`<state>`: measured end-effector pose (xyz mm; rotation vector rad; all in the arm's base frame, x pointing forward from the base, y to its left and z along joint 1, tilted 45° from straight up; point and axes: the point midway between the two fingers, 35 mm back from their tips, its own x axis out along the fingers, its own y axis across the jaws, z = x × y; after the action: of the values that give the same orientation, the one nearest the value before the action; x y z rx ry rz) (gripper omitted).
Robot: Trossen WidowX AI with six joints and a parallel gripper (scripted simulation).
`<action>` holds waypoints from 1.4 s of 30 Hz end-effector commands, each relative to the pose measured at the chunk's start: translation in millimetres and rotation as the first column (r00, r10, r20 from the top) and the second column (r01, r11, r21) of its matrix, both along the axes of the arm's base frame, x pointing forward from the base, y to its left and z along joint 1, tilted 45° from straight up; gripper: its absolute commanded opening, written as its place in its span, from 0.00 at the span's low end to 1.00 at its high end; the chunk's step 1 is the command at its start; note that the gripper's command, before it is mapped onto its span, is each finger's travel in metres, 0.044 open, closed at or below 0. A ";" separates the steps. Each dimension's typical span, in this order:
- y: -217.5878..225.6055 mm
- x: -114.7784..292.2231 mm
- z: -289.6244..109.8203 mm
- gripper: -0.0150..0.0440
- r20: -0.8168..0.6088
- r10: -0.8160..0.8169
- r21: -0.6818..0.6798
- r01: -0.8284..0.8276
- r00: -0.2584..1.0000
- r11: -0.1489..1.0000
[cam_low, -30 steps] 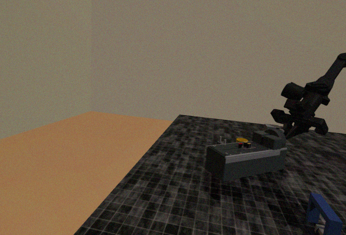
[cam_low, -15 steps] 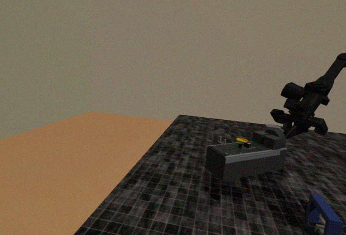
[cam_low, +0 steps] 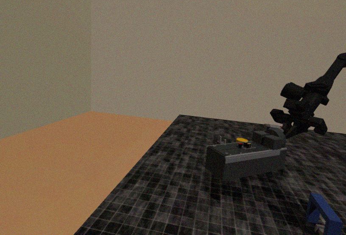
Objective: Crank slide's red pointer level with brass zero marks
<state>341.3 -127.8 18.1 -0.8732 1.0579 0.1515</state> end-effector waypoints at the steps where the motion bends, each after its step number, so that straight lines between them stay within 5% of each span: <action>1: -5.7 4.5 5.8 0.25 0.019 -0.006 -0.014 0.007 1.000 1.000; 42: -22.0 10.2 5.8 0.25 0.019 -0.006 -0.015 0.007 1.000 1.000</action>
<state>348.2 -141.9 22.4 -0.8794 1.0479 0.1447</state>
